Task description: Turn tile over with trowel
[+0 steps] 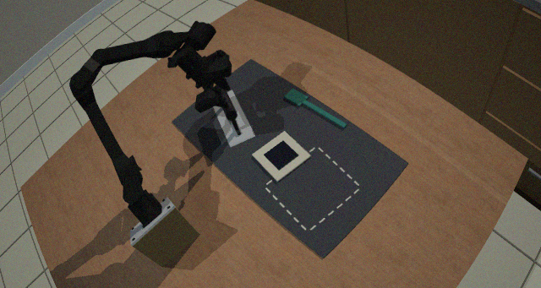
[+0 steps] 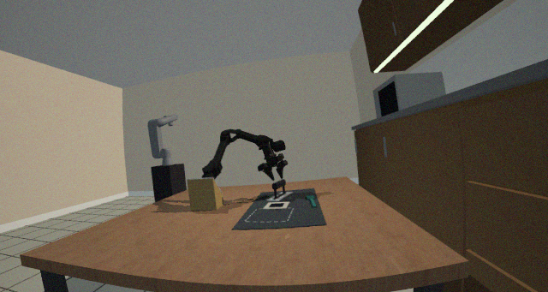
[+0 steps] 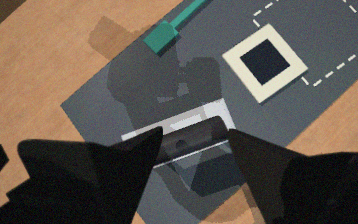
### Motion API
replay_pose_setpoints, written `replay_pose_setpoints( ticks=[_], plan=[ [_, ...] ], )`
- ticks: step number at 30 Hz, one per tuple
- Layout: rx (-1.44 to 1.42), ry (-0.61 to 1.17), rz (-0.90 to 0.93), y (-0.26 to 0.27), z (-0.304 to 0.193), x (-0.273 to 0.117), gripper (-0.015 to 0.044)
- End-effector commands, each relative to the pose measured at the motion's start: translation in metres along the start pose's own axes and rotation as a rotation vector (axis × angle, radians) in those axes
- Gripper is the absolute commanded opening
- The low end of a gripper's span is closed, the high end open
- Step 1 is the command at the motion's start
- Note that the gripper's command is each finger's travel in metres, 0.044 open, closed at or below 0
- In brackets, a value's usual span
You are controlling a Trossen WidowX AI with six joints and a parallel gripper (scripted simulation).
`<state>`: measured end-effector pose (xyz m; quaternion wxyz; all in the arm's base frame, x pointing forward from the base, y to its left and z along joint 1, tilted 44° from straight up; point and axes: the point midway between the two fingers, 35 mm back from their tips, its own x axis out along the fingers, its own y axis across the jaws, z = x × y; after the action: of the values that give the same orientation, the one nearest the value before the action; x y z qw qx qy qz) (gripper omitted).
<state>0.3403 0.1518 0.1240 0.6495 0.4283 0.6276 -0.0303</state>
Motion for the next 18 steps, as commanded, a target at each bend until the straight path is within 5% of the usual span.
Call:
replay_pose_setpoints(
  ticks=[1,18],
  plan=[
    [-0.129,-0.038,0.005,-0.001,-0.002,0.001,0.0300],
    [-0.588,-0.159,0.055,0.009,-0.016,0.001,0.0300]
  ],
)
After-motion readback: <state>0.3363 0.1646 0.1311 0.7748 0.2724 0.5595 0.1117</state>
